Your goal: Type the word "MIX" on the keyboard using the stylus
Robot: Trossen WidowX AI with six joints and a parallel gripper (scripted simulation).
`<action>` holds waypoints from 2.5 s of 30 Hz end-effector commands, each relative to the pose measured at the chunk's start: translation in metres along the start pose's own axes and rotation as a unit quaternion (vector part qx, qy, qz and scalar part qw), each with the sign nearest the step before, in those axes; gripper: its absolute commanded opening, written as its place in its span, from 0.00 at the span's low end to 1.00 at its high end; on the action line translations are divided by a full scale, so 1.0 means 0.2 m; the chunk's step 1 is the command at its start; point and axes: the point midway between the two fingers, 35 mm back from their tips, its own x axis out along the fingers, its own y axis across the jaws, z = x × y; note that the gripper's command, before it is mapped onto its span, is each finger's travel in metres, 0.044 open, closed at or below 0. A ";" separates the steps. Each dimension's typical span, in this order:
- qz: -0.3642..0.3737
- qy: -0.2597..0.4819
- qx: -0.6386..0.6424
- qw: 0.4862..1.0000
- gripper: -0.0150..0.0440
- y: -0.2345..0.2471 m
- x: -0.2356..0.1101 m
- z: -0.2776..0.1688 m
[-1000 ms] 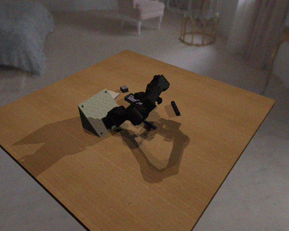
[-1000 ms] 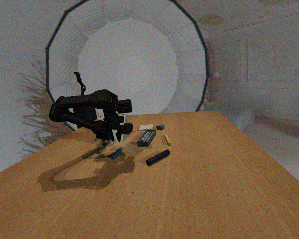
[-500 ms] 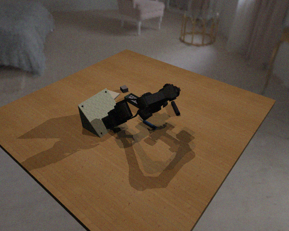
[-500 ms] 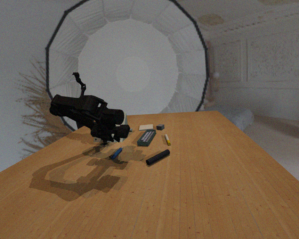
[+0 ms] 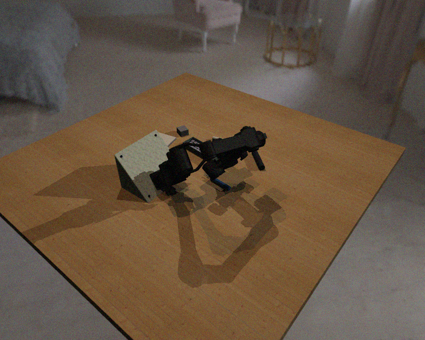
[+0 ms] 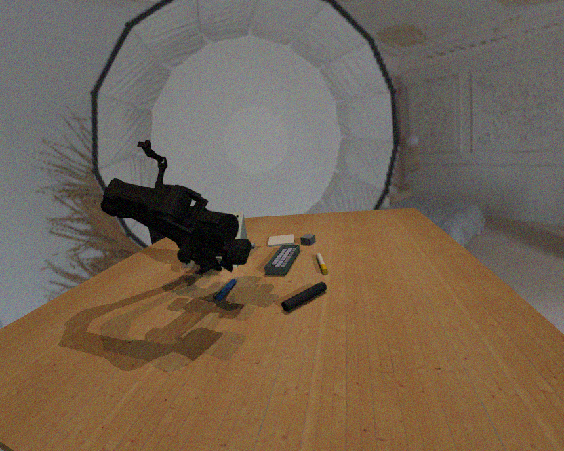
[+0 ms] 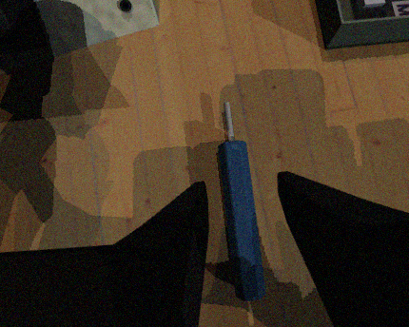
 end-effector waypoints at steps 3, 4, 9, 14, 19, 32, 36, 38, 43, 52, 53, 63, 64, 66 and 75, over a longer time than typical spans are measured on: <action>0.000 -0.002 -0.001 1.000 0.51 0.00 0.03 -0.01; 0.000 -0.002 -0.001 1.000 0.51 0.00 0.03 -0.01; 0.000 -0.001 -0.001 1.000 0.51 0.00 0.04 -0.02; -0.001 -0.001 -0.001 1.000 0.51 0.00 0.06 -0.03; -0.001 -0.001 -0.001 1.000 0.51 0.00 0.08 -0.04; -0.001 -0.001 -0.001 1.000 0.51 0.00 0.12 -0.06; -0.001 -0.001 -0.001 1.000 0.51 0.00 0.13 -0.07; -0.001 -0.001 -0.001 1.000 0.51 0.00 0.14 -0.07; -0.001 -0.001 -0.001 1.000 0.51 0.00 0.15 -0.08; -0.001 0.000 -0.001 1.000 0.51 0.00 0.18 -0.09; -0.001 0.000 -0.001 1.000 0.51 0.00 0.18 -0.09; -0.001 0.000 -0.001 1.000 0.51 0.00 0.21 -0.11; -0.001 0.000 -0.001 1.000 0.51 0.00 0.21 -0.11; -0.001 0.000 -0.001 1.000 0.51 0.00 0.21 -0.11; -0.003 0.003 0.001 1.000 0.46 0.00 0.21 -0.12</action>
